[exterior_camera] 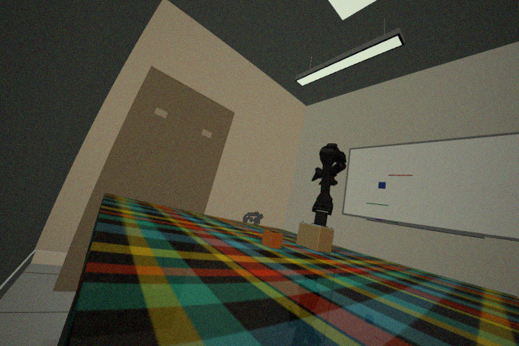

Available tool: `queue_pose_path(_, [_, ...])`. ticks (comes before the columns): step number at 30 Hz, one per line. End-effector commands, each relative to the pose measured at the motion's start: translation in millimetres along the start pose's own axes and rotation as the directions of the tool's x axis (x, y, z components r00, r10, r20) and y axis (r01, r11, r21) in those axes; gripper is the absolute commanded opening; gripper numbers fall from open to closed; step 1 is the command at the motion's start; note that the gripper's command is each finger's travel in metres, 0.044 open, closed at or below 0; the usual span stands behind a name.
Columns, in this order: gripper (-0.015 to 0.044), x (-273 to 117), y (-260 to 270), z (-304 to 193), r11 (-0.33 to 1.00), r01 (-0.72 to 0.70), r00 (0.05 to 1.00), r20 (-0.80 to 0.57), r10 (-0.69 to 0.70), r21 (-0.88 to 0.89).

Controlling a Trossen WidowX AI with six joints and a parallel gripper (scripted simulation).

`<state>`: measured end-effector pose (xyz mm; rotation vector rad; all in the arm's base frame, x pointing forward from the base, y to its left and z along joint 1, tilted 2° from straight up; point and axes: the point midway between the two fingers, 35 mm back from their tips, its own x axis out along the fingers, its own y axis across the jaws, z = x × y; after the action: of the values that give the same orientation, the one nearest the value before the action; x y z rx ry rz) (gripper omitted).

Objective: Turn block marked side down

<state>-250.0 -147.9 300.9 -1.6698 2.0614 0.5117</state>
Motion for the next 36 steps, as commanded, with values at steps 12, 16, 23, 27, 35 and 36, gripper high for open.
queue_pose_path(12, [0.0440,74.6,-76.2,-11.6,0.835,0.299,0.954,0.148,-0.259,-0.461])
queue_pose_path(16, [0.0440,102.8,-113.2,-11.3,0.674,0.413,0.908,0.227,-0.351,-0.612])
queue_pose_path(23, [0.0440,141.1,-189.9,-1.9,0.262,0.533,0.803,0.384,-0.455,-0.805])
queue_pose_path(27, [0.0440,154.9,-239.3,9.9,-0.035,0.528,0.738,0.478,-0.477,-0.849])
queue_pose_path(35, [0.0440,158.5,-325.0,36.9,-0.516,0.371,0.631,0.617,-0.470,-0.772])
queue_pose_path(36, [0.0440,157.9,-338.3,42.6,-0.577,0.337,0.613,0.639,-0.465,-0.744])
